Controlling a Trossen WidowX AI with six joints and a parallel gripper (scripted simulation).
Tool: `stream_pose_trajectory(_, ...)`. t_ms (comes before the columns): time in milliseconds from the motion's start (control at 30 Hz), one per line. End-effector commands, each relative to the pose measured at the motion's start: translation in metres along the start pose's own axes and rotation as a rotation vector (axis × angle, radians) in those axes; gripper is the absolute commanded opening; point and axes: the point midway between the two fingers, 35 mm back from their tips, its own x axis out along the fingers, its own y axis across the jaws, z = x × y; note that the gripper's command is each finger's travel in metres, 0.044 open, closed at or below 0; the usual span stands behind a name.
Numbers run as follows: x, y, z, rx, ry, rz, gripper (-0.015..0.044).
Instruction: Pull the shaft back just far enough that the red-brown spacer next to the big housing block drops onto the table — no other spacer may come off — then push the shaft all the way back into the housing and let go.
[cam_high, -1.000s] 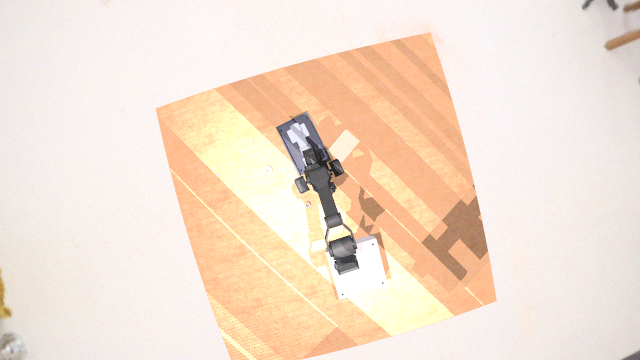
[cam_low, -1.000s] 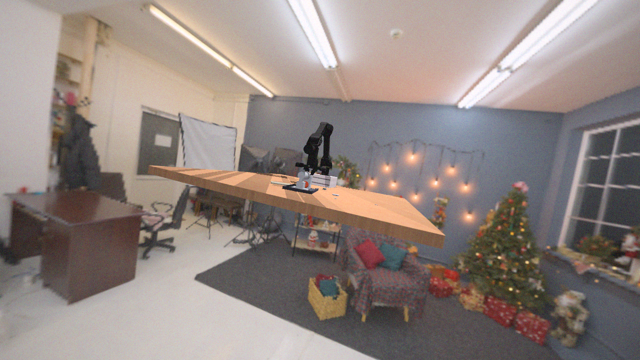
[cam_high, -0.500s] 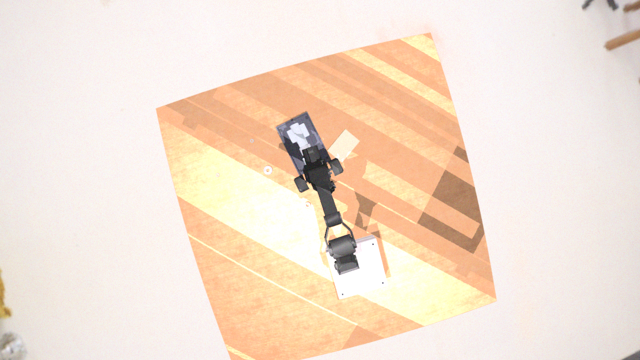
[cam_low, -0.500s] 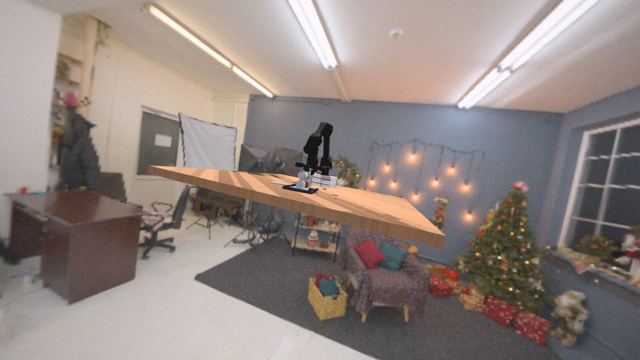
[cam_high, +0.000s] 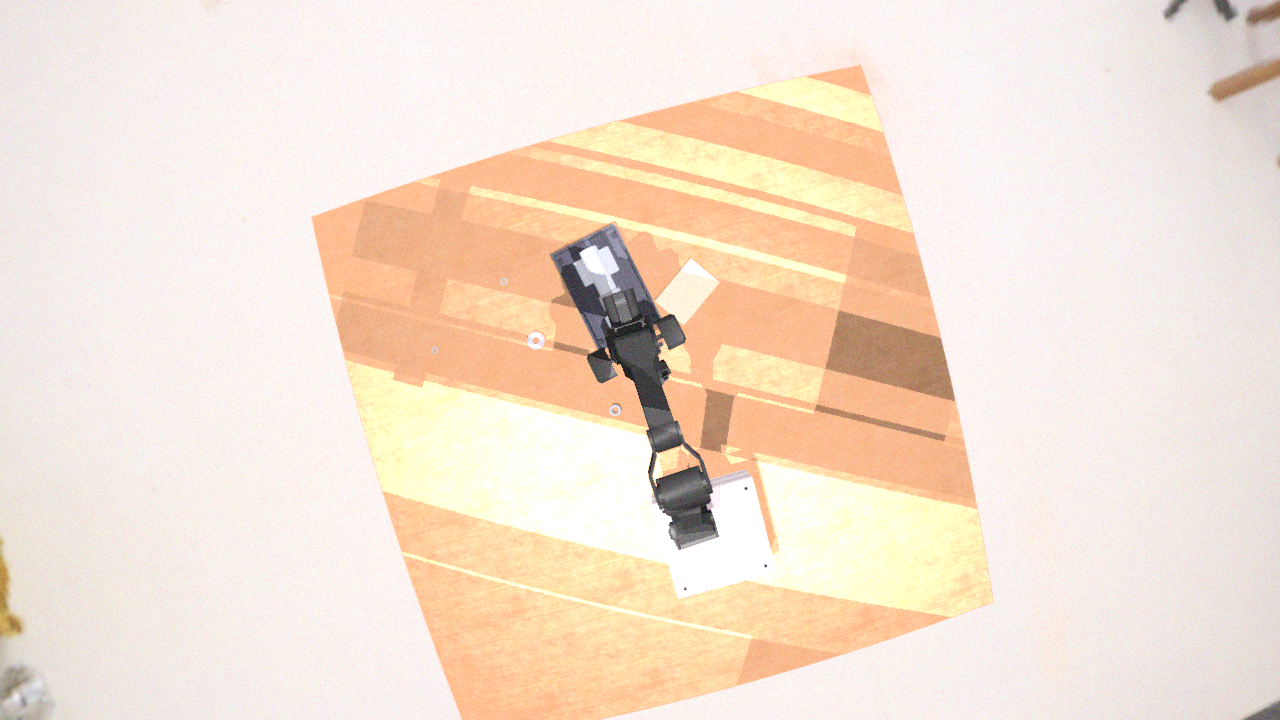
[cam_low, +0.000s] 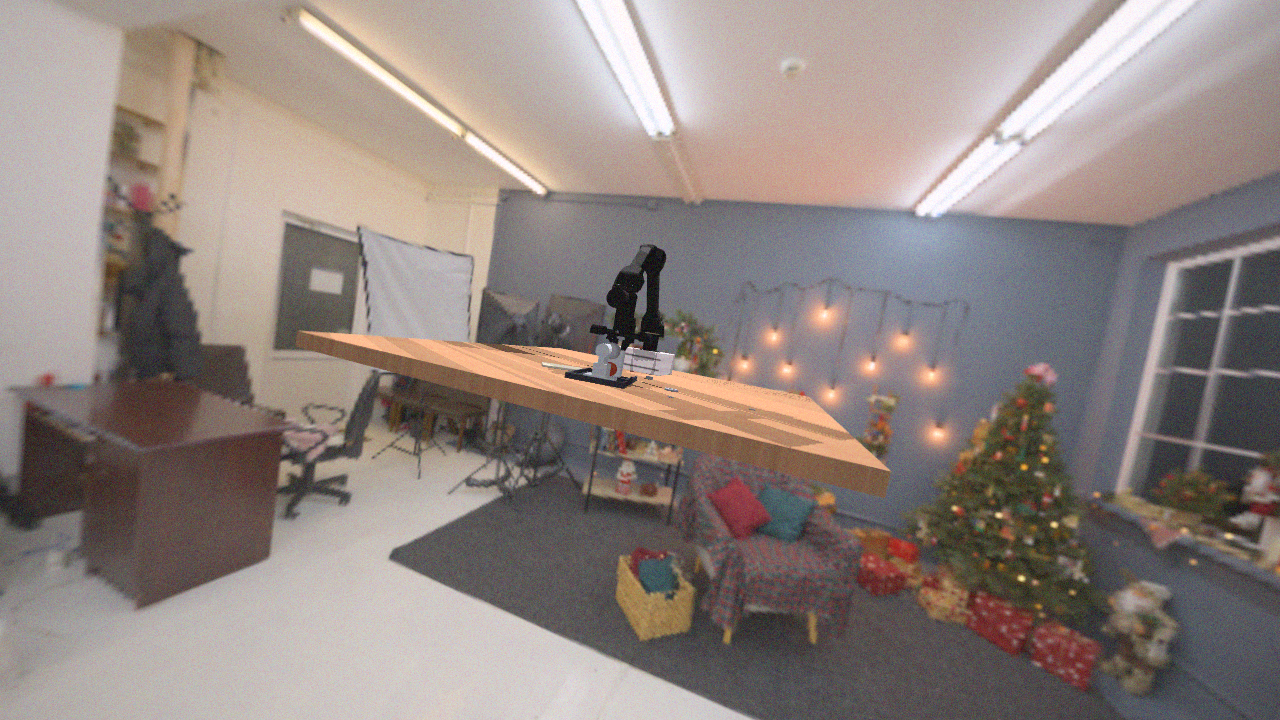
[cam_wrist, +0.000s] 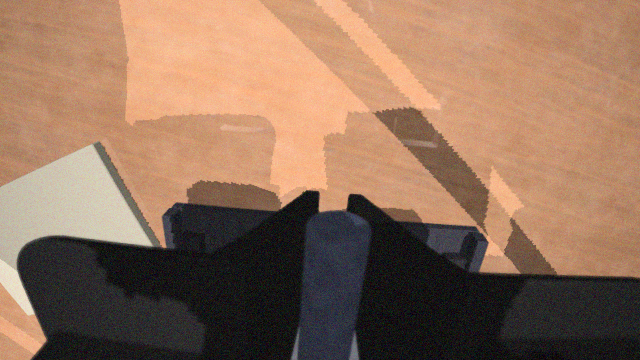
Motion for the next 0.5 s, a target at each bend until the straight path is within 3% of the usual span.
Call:
stream_pose_trajectory(0,-0.0019,-0.0001,-0.0056,0.001,0.015,-0.002,0.0)
stream_pose_trajectory(467,-0.0021,-0.0001,-0.0096,0.001,0.015,-0.002,0.0)
